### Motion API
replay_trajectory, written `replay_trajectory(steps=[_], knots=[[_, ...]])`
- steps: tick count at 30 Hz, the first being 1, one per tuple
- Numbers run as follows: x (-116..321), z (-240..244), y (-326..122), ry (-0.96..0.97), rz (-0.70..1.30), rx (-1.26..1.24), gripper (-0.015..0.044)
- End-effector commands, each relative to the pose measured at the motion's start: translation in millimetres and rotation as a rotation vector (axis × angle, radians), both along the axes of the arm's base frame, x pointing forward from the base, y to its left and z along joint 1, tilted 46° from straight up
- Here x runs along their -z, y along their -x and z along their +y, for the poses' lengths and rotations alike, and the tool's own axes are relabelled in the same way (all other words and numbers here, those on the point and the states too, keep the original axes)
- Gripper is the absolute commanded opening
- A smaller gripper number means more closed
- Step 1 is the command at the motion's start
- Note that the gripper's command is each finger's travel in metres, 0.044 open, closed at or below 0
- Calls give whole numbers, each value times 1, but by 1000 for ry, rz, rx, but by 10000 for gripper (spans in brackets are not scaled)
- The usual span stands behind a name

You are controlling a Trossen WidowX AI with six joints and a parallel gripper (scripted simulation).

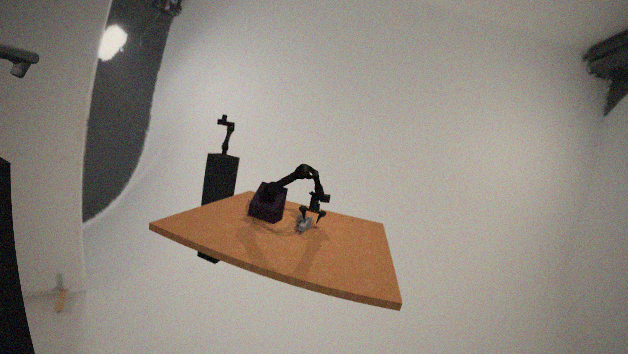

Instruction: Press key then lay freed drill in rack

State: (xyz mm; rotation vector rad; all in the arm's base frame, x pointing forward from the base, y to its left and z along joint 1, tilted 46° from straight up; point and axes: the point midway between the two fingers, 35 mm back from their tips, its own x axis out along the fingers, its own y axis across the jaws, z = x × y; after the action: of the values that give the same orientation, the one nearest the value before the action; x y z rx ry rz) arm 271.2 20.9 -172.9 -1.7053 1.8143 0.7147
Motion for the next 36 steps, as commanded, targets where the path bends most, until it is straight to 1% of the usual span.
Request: replay_trajectory(steps=[1, 10, 26, 29, 36], knots=[[-2, -2, 0, 5, 1, -3, 440], [-4, -5, 0, 5, 1, -3, 440], [-2, -3, 0, 0, 0, 0, 20], [-2, -3, 0, 0, 0, 0, 0], [-4, -2, 0, 5, 1, -3, 0]])
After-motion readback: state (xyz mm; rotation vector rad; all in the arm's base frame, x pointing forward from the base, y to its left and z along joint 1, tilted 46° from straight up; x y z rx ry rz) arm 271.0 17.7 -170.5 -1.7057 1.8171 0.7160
